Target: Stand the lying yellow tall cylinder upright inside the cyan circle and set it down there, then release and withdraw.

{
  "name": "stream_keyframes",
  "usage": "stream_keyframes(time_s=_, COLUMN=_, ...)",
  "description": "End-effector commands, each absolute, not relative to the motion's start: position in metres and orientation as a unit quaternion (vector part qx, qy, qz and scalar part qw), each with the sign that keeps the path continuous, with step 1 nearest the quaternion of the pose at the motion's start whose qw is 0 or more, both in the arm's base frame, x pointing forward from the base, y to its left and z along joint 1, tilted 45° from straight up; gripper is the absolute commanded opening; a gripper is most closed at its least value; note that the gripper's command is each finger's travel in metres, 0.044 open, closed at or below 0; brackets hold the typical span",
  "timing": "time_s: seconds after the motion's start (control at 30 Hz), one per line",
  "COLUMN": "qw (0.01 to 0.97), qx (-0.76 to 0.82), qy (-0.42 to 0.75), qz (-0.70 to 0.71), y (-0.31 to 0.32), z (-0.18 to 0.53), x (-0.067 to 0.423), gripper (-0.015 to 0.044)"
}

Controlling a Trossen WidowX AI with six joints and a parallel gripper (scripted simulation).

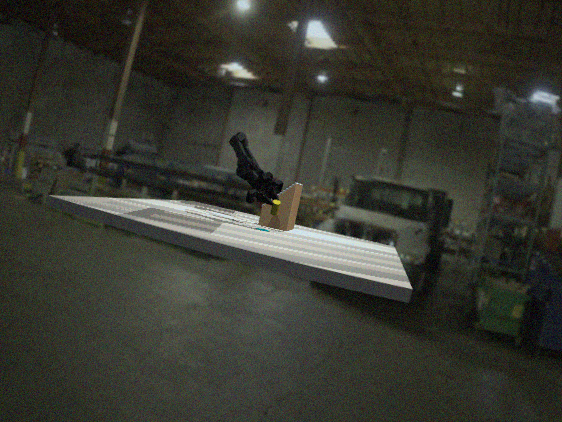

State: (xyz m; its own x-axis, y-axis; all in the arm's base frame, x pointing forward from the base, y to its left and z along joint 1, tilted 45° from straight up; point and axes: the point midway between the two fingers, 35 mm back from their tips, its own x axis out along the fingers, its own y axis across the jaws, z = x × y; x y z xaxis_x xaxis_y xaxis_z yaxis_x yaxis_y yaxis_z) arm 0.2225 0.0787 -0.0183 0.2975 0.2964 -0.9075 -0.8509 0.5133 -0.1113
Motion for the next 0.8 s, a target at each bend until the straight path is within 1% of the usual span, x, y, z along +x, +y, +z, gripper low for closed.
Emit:
stream_keyframes(time_s=0.0, qw=0.751, qx=-0.308, qy=0.432, qz=0.392, y=0.0789, z=-0.016, x=0.2223, gripper=0.0105)
stream_keyframes(time_s=0.77, qw=0.778, qx=-0.316, qy=0.354, qz=0.411, y=0.0773, z=-0.0075, x=0.2224, gripper=0.0105)
